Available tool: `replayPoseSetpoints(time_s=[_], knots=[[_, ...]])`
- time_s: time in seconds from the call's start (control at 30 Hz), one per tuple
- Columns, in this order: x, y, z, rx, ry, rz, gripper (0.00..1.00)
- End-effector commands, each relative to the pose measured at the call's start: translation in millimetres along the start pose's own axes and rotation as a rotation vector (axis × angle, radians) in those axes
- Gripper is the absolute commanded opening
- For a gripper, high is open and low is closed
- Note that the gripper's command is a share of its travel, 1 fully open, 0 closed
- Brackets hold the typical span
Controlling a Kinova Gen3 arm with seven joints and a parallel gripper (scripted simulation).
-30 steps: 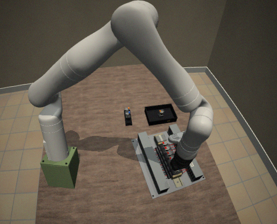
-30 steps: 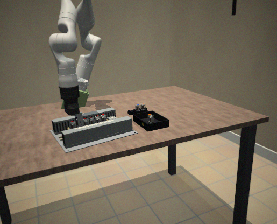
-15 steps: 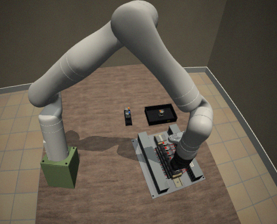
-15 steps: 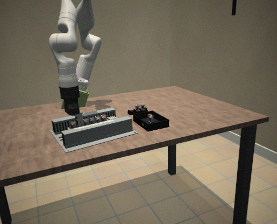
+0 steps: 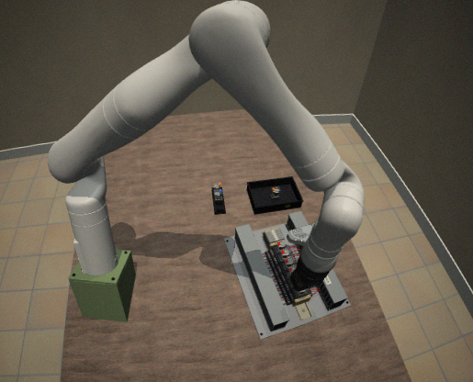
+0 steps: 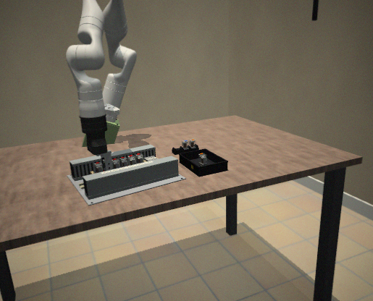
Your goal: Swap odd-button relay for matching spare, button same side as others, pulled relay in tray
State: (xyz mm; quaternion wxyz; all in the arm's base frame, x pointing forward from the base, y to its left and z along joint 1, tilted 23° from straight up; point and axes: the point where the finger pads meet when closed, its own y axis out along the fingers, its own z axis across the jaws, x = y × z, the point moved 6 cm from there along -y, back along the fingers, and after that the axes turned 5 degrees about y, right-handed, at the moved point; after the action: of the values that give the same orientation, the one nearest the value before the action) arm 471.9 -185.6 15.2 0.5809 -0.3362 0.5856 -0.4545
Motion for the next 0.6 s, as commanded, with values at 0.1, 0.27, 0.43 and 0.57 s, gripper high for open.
replayPoseSetpoints(time_s=[0.1,0.27,0.43,0.57], knots=[[-0.6,-1.1,0.7,0.002,0.001,0.0,0.0],[-2.1,-1.2,1.0,0.002,0.003,0.001,0.0],[-3.6,-1.3,1.3,0.002,0.005,0.003,0.0],[-4.2,-1.4,1.4,0.002,0.006,0.003,0.0]])
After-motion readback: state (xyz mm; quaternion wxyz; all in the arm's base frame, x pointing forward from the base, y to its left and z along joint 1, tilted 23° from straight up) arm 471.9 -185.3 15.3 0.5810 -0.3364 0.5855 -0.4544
